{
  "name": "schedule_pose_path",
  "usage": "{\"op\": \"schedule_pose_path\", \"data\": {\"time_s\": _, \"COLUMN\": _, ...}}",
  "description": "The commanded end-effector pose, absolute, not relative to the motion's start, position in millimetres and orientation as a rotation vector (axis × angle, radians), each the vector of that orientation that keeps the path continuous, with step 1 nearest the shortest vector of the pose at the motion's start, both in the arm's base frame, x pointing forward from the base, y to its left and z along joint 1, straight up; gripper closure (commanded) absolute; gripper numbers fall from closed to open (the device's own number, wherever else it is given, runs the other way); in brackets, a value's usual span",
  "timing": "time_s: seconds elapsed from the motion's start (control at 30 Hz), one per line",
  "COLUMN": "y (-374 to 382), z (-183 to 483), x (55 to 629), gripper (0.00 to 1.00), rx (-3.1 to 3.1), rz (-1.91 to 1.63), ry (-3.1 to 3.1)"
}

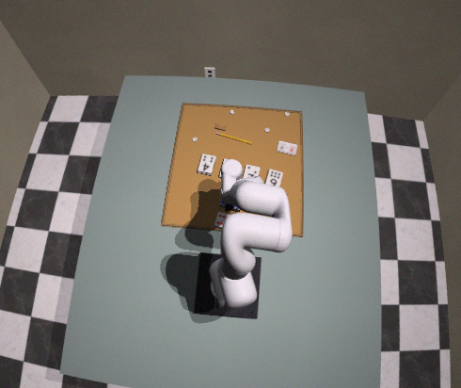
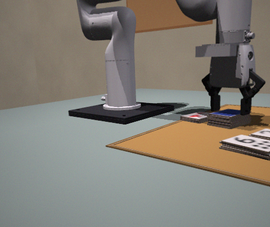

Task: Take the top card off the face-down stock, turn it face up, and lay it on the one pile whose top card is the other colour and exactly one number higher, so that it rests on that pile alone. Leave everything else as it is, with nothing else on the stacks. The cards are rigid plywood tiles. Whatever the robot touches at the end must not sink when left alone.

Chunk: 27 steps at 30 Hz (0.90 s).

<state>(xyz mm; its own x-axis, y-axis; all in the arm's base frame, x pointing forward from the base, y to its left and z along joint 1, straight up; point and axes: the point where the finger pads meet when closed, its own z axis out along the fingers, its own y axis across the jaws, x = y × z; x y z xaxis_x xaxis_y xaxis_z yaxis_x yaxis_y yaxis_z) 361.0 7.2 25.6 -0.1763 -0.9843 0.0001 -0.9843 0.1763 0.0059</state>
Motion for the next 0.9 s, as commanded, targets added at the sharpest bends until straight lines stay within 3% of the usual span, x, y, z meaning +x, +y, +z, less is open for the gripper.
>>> {"op": "schedule_pose_path", "data": {"time_s": 0.0, "y": 7.2, "z": 26.4, "x": 362.3, "gripper": 0.13, "rx": 2.015, "rz": -0.004, "ry": -2.408}}
{"op": "schedule_pose_path", "data": {"time_s": 0.4, "y": 7.2, "z": 26.4, "x": 362.3, "gripper": 0.13, "rx": 2.015, "rz": -0.004, "ry": -2.408}}
{"op": "schedule_pose_path", "data": {"time_s": 0.43, "y": 7.2, "z": 26.4, "x": 362.3, "gripper": 0.25, "rx": 2.015, "rz": -0.004, "ry": -2.408}}
{"op": "schedule_pose_path", "data": {"time_s": 0.87, "y": 7.2, "z": 26.4, "x": 362.3, "gripper": 0.25, "rx": 2.015, "rz": -0.004, "ry": -2.408}}
